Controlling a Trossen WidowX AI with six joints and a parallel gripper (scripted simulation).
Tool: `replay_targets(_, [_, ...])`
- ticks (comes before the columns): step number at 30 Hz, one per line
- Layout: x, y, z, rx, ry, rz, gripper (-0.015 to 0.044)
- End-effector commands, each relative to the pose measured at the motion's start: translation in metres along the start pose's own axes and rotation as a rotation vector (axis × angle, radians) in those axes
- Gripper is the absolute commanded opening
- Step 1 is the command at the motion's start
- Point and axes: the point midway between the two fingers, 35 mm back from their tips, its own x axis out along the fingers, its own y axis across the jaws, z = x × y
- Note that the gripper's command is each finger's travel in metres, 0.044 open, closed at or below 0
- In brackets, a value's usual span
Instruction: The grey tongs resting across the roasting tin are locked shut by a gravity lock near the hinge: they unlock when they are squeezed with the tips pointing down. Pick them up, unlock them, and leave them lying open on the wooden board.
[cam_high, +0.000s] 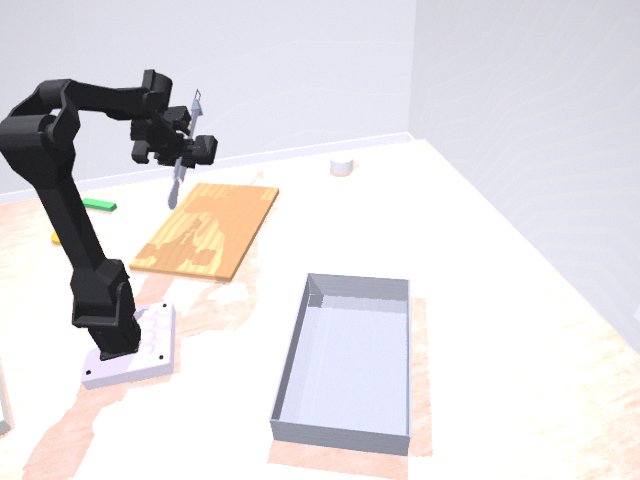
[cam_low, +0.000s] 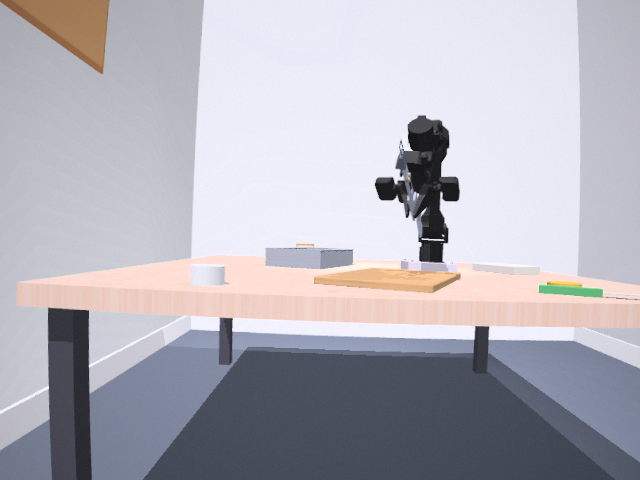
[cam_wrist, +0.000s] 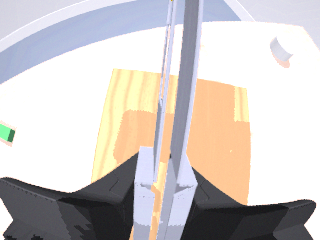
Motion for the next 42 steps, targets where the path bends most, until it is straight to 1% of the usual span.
replay_targets(1, [-0.006,0.000,0.003,0.001,-0.081,-0.002,-0.0150])
replay_targets(18, [-0.018,0.000,-0.008,0.008,-0.325,-0.004,-0.0150])
replay_targets(35, [-0.039,-0.003,-0.029,0.025,-0.568,-0.003,-0.0150])
replay_targets(42, [-0.042,-0.003,-0.032,0.027,-0.589,-0.002,-0.0150])
